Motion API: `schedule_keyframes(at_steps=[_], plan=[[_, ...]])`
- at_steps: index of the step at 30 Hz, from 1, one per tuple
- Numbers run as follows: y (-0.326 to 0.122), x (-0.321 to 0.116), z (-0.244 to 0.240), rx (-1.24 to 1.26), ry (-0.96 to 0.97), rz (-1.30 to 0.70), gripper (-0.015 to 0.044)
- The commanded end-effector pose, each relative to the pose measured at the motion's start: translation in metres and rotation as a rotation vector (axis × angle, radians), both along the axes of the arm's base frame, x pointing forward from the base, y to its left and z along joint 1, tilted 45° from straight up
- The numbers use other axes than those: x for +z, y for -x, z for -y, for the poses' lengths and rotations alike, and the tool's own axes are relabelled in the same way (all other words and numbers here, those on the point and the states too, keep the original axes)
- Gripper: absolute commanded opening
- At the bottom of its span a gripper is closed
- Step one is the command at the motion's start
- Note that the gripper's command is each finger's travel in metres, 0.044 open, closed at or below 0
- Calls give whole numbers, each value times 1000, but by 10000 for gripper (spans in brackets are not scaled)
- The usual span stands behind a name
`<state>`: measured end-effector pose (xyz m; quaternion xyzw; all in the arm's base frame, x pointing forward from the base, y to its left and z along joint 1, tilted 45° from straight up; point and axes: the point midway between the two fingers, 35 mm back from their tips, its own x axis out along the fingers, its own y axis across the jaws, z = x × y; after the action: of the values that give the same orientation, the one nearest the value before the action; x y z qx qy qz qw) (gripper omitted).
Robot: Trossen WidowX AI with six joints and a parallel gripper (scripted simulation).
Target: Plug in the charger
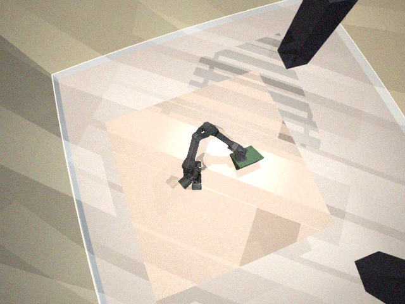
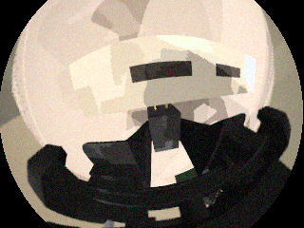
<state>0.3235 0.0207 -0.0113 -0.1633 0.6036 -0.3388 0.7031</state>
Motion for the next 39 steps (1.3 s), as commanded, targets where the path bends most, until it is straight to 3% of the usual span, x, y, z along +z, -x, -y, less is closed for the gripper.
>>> schedule_keyframes(at_steps=[1, 39], plan=[[-3, 2, 0, 5, 2, 2, 0], [-7, 3, 0, 5, 2, 3, 0]])
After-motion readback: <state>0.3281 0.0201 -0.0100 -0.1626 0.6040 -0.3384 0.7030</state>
